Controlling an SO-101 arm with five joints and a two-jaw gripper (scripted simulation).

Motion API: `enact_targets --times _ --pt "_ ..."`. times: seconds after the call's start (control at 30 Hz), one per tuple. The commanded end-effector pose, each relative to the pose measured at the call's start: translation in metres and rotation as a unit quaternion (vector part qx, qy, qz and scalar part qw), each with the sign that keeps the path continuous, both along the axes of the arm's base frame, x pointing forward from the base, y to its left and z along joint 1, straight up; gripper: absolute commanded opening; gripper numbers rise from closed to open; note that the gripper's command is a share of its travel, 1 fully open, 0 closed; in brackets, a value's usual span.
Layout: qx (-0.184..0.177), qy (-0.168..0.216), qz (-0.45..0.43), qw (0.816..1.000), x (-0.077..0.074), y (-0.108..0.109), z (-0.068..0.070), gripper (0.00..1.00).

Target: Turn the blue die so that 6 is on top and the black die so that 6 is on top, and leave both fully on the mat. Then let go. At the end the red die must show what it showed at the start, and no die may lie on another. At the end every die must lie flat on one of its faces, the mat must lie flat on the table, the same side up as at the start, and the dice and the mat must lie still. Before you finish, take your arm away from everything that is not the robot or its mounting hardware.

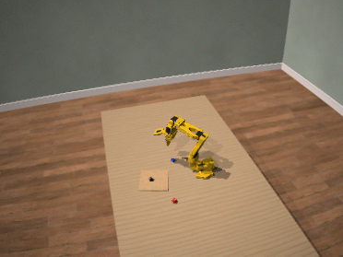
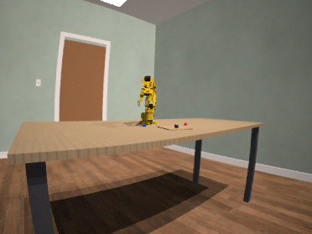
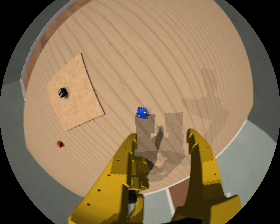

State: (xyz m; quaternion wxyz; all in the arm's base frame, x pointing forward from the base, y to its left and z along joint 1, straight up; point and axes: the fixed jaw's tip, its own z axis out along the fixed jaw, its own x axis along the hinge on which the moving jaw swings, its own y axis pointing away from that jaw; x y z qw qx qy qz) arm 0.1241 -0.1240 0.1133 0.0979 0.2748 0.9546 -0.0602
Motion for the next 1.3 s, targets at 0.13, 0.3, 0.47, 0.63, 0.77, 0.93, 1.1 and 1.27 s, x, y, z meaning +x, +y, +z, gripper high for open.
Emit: enact_targets --times 0.13,0.3,0.47,0.63,0.77,0.93,1.1,1.27 --pt "0.019 -0.016 -0.096 0.995 0.007 -0.003 0.005 0.25" --pt "0.027 -0.016 -0.121 0.992 0.008 -0.003 0.004 0.25" --pt "0.034 -0.016 -0.147 0.988 0.009 -0.004 0.004 0.25" --pt "0.037 -0.015 -0.157 0.987 0.009 -0.004 0.003 0.25" --pt "0.037 -0.015 -0.158 0.987 0.009 -0.004 0.003 0.25" --pt "0.039 -0.014 -0.158 0.987 0.009 -0.004 0.002 0.25" --pt "0.056 0.009 -0.159 0.986 0.009 -0.004 -0.006 0.25" --pt "0.094 0.059 -0.161 0.981 0.007 -0.002 -0.026 0.25"
